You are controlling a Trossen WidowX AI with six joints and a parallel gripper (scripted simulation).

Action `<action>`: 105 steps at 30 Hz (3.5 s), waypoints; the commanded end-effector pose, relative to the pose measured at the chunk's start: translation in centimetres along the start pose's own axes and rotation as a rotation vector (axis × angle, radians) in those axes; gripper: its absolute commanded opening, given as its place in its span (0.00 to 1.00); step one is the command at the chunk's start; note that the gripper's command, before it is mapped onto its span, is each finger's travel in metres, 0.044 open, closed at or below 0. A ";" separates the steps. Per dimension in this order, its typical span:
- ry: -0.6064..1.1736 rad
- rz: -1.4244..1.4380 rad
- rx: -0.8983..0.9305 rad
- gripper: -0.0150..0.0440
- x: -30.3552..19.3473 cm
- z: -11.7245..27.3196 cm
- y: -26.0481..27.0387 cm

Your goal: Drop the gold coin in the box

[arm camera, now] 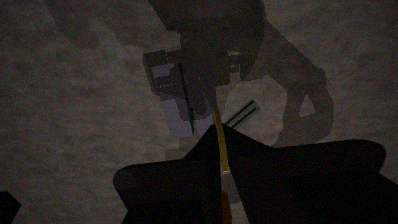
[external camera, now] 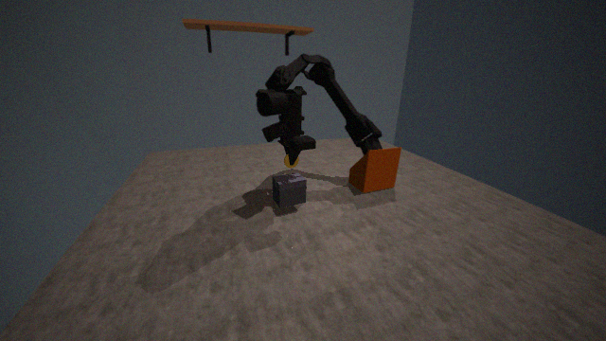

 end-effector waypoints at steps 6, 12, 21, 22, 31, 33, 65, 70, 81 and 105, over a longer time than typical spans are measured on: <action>-0.007 -0.007 0.004 0.25 1.7 0.0 1.8; -0.004 -0.004 0.001 0.25 1.9 -0.1 2.1; -0.001 0.000 -0.001 0.25 1.6 -0.2 1.9; -0.001 0.000 -0.001 0.25 1.6 -0.2 1.9; -0.001 -0.008 -0.001 0.25 2.1 0.0 2.3; -0.001 -0.013 -0.001 0.25 2.3 0.1 2.4; 0.002 -0.002 -0.006 0.25 2.1 -1.2 2.3; 0.002 -0.002 -0.006 0.25 2.1 -1.5 2.4; 0.001 -0.008 -0.001 0.34 2.1 -1.7 2.4; 0.004 -0.004 -0.003 1.00 2.0 2.1 2.3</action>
Point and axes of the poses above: the point midway between the two fingers, 35 mm back from their tips, its own z axis back along the fingers, its own y axis across the jaws, x = y × z, the point moved 7 cm from there along z, back along the fingers, and after that the axes turned 5 degrees about z, right-handed, at the moved point
